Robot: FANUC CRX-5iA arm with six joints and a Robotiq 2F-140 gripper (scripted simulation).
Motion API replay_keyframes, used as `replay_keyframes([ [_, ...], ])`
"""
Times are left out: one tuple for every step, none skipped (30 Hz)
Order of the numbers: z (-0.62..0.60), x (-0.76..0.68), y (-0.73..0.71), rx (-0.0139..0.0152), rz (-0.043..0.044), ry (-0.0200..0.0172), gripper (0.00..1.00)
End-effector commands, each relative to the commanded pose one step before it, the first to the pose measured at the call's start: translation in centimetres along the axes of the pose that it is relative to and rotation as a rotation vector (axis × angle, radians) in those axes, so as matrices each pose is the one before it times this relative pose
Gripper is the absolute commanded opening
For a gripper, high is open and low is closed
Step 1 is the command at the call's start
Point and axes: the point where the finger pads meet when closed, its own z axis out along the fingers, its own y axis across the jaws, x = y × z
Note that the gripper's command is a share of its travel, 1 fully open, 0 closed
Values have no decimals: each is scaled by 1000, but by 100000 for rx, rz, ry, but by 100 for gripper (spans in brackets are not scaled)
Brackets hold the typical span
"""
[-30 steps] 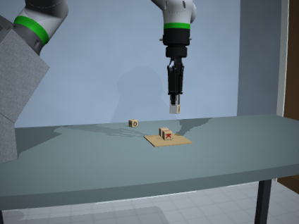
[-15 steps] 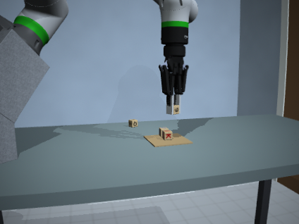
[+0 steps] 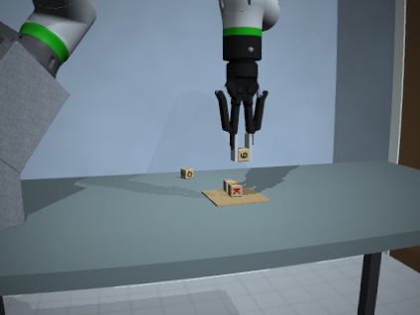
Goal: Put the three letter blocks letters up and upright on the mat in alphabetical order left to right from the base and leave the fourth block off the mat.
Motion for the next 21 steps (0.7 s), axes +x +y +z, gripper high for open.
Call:
replay_keyframes([
  [-76, 392, 300, -238, 9491, 540, 16],
  [0, 0, 0, 0, 0, 0, 16],
  [-7, 48, 34, 31, 1092, -11, 16],
  [-6, 43, 29, 27, 966, -10, 16],
  [-4, 26, 18, 17, 588, -6, 16],
  [-1, 10, 7, 6, 227, -2, 16],
  [0, 2, 1, 1, 34, 0, 16],
  [0, 0, 0, 0, 0, 0, 16],
  [0, 0, 0, 0, 0, 0, 16],
  [0, 0, 0, 0, 0, 0, 16],
  [0, 0, 0, 0, 0, 0, 16],
  [0, 0, 0, 0, 0, 0, 16],
  [0, 0, 0, 0, 0, 0, 16],
  [0, 0, 0, 0, 0, 0, 16],
  [0, 0, 0, 0, 0, 0, 16],
  [0, 0, 0, 0, 0, 0, 16],
  [2, 0, 0, 0, 0, 0, 16],
  [0, 0, 0, 0, 0, 0, 16],
  [0, 0, 0, 0, 0, 0, 16],
  [15, 0, 0, 1, 1, 1, 16],
  [38, 0, 0, 1, 2, 2, 16],
])
